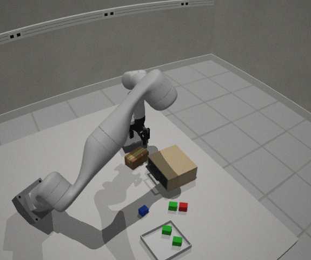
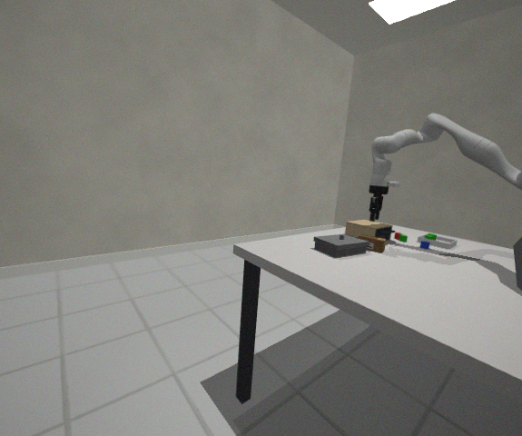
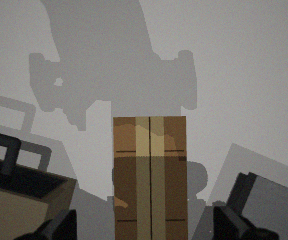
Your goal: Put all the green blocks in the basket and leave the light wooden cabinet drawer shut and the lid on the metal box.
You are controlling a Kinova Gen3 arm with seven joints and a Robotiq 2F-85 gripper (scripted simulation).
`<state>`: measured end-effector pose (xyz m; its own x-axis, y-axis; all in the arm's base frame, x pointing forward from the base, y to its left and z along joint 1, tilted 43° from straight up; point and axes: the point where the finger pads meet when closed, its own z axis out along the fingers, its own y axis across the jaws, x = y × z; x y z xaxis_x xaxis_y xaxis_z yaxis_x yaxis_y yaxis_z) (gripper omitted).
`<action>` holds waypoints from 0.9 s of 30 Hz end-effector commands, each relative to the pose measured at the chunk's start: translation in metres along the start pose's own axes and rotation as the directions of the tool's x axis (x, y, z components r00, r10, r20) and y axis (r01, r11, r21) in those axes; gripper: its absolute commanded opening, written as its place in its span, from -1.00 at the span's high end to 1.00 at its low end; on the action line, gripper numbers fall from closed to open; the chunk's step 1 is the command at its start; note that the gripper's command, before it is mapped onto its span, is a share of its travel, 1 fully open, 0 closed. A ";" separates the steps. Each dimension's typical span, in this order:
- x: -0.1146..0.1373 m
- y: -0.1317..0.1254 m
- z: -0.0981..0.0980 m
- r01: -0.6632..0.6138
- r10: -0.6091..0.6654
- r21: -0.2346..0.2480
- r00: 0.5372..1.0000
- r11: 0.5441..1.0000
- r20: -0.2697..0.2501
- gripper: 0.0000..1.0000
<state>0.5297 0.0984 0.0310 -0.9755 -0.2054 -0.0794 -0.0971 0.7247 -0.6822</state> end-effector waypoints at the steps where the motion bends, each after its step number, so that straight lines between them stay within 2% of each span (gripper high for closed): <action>1: -0.002 0.002 -0.021 0.001 -0.001 -0.009 1.000 1.000 0.007 -0.67; 7: -0.002 0.002 -0.038 0.000 0.000 -0.009 1.000 1.000 0.007 -0.67; 14: -0.002 0.002 -0.046 0.000 0.000 -0.009 1.000 1.000 0.006 -0.67; 27: -0.001 0.002 -0.048 0.003 -0.003 -0.007 1.000 1.000 0.004 -0.67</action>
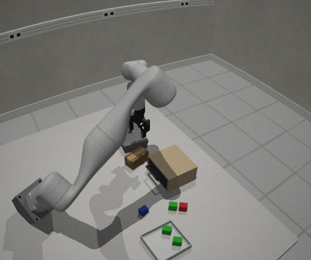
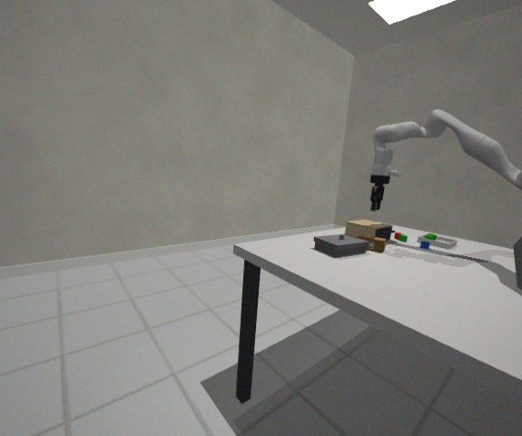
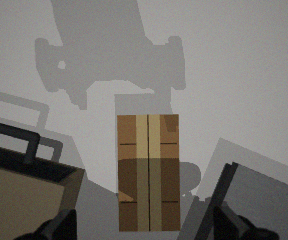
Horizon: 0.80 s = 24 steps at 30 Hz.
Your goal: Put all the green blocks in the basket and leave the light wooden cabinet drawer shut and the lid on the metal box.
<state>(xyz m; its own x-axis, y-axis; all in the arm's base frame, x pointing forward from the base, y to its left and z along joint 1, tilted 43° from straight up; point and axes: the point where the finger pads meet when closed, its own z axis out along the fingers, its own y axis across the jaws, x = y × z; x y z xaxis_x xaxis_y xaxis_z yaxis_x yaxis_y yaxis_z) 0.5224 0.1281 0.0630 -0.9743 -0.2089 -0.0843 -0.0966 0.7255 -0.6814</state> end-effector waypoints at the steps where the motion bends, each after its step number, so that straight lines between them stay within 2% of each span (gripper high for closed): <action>1: 0.001 0.002 -0.004 0.004 -0.004 -0.006 1.000 1.000 -0.002 -0.67; 8: 0.002 -0.002 -0.005 -0.008 0.008 -0.005 1.000 1.000 -0.002 -0.67; 12: 0.000 -0.028 -0.006 -0.089 0.089 -0.019 0.996 0.996 0.004 -0.67; 14: 0.001 -0.059 -0.005 -0.171 0.171 -0.016 0.985 0.985 0.001 -0.67; 16: 0.001 -0.059 -0.005 -0.171 0.171 -0.016 0.985 0.985 0.001 -0.67; 20: 0.013 -0.131 -0.005 -0.381 0.381 -0.018 0.924 0.924 -0.003 -0.67; 24: 0.033 -0.183 -0.002 -0.597 0.597 -0.014 0.802 0.802 -0.002 -0.67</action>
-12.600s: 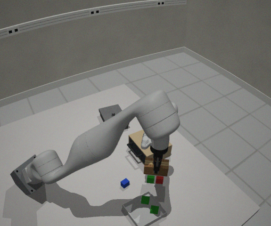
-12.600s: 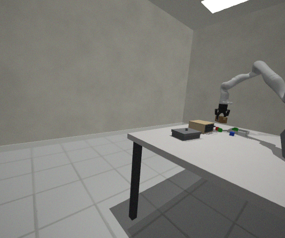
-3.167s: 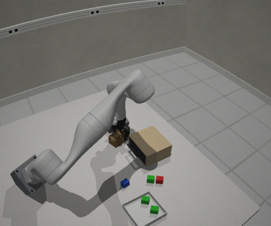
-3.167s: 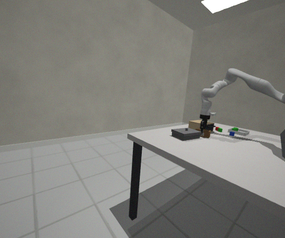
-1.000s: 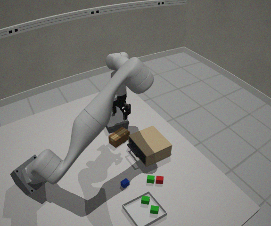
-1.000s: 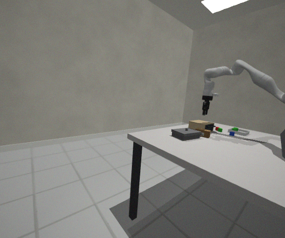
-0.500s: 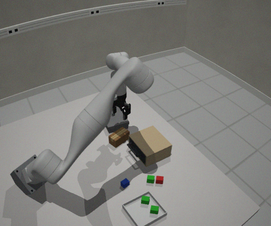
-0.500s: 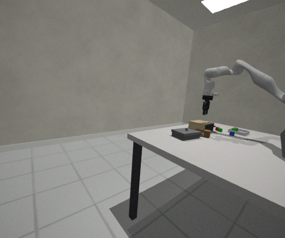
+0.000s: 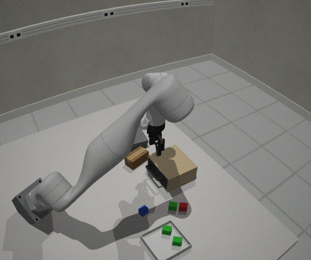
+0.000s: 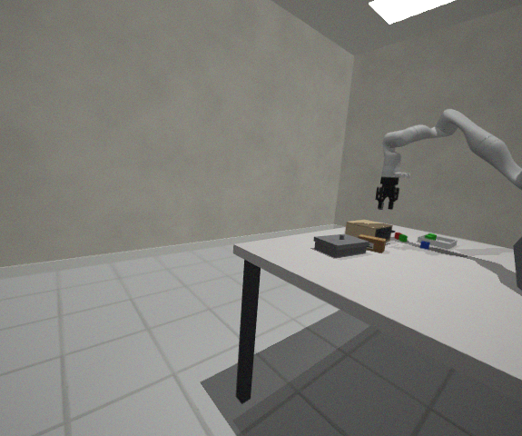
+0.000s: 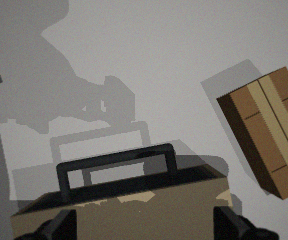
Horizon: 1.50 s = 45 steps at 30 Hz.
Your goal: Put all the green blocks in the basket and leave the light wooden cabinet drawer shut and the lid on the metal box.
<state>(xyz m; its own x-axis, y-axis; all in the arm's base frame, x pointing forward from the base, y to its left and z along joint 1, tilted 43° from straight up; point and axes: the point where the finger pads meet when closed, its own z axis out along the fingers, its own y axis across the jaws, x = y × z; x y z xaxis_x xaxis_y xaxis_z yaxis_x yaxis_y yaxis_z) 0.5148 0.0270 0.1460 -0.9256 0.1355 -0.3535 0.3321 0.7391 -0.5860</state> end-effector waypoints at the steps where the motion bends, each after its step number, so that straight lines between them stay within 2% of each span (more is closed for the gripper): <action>1: -0.013 -0.068 -0.005 -0.252 0.253 -0.027 0.967 0.967 0.015 -0.67; 5: -0.010 -0.124 -0.001 -0.429 0.429 -0.024 0.903 0.903 0.008 -0.67; 7: -0.006 -0.153 0.000 -0.466 0.466 -0.024 0.885 0.884 0.002 -0.67; 9: -0.006 -0.153 0.000 -0.466 0.466 -0.024 0.885 0.884 0.002 -0.67; 10: -0.006 -0.191 -0.004 -0.479 0.479 -0.028 0.878 0.878 -0.001 -0.67; 11: -0.004 -0.194 -0.004 -0.490 0.490 -0.028 0.872 0.872 -0.002 -0.67; 14: -0.001 -0.201 -0.004 -0.498 0.498 -0.015 0.867 0.867 -0.004 -0.67; 32: -0.004 -0.201 -0.004 -0.508 0.508 -0.017 0.861 0.861 0.002 -0.67; 33: -0.004 -0.201 -0.004 -0.508 0.508 -0.017 0.861 0.861 0.002 -0.30; 45: -0.004 -0.201 -0.004 -0.508 0.508 -0.017 0.861 0.861 0.002 -0.30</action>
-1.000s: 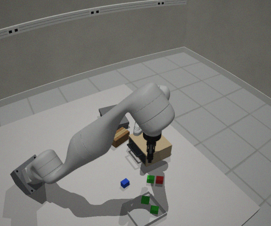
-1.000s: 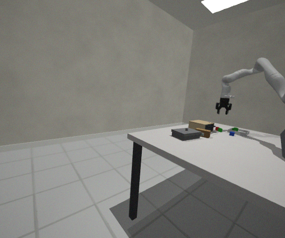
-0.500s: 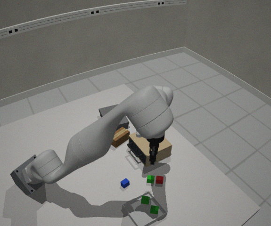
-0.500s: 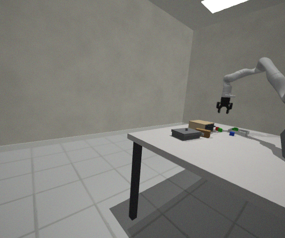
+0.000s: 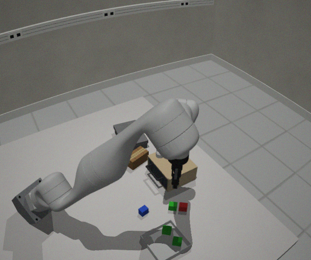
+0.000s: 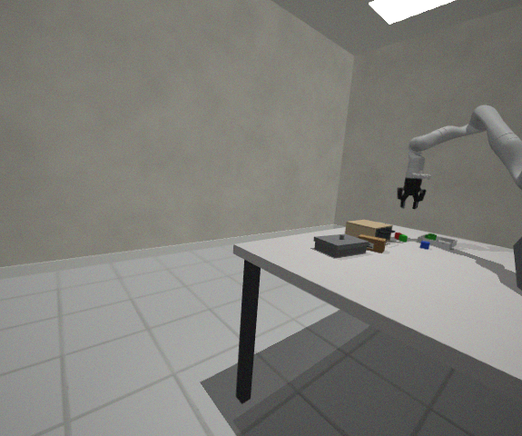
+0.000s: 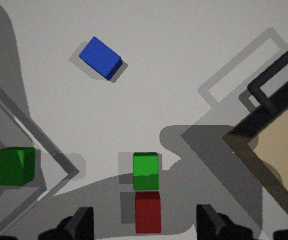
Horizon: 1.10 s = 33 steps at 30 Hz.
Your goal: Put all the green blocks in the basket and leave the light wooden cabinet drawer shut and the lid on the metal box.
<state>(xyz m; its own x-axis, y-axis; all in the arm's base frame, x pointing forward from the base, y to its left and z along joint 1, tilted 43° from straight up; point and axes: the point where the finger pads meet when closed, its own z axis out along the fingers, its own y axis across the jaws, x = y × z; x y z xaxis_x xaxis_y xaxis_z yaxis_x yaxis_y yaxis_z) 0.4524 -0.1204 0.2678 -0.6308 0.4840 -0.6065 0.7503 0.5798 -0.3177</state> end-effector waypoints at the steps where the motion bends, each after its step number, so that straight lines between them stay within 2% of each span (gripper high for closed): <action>1: 0.001 0.000 -0.001 -0.006 0.006 -0.002 1.000 1.000 -0.006 -0.30; 33: 0.001 0.000 0.005 -0.002 0.002 0.000 1.000 1.000 -0.003 -0.30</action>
<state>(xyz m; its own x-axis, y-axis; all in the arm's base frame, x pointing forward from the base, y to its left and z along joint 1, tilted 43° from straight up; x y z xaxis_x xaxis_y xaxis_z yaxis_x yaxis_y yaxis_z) 0.4534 -0.1203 0.2658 -0.6315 0.4851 -0.6049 0.7489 0.5836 -0.3139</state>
